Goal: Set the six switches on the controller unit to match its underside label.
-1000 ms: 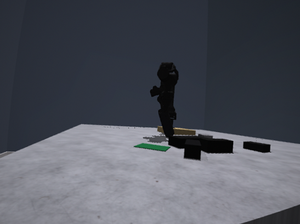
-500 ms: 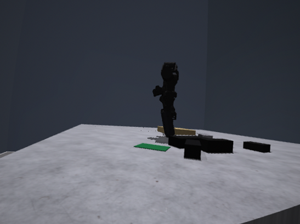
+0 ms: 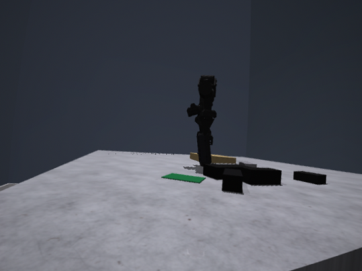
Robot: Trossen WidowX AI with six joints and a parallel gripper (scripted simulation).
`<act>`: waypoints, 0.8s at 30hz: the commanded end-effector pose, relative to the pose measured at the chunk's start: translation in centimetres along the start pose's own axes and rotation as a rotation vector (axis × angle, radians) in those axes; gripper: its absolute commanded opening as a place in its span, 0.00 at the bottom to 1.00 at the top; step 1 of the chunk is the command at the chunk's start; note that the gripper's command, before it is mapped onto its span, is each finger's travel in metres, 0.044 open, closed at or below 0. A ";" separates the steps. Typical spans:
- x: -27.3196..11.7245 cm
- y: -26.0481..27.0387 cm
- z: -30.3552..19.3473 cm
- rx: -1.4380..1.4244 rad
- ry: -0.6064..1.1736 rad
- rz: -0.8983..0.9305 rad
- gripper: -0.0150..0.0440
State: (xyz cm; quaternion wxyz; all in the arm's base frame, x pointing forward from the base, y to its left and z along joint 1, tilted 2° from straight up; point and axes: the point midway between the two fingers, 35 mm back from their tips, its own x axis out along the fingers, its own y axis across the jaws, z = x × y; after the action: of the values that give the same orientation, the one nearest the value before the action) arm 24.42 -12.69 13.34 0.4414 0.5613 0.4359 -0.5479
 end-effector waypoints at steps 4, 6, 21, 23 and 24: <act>0.3 -0.1 -0.9 0.002 0.016 -0.008 0.83; 0.3 -0.1 -1.1 0.002 0.016 -0.008 0.83; 0.4 -0.1 -2.3 0.002 0.017 -0.007 0.83; 0.4 -0.1 -2.5 0.002 0.017 -0.007 0.83; 0.4 -0.1 -2.6 0.002 0.018 -0.007 0.83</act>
State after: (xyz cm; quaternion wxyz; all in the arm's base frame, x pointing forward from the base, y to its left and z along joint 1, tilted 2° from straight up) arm 24.93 -10.69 13.43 0.4412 0.5630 0.4365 -0.5458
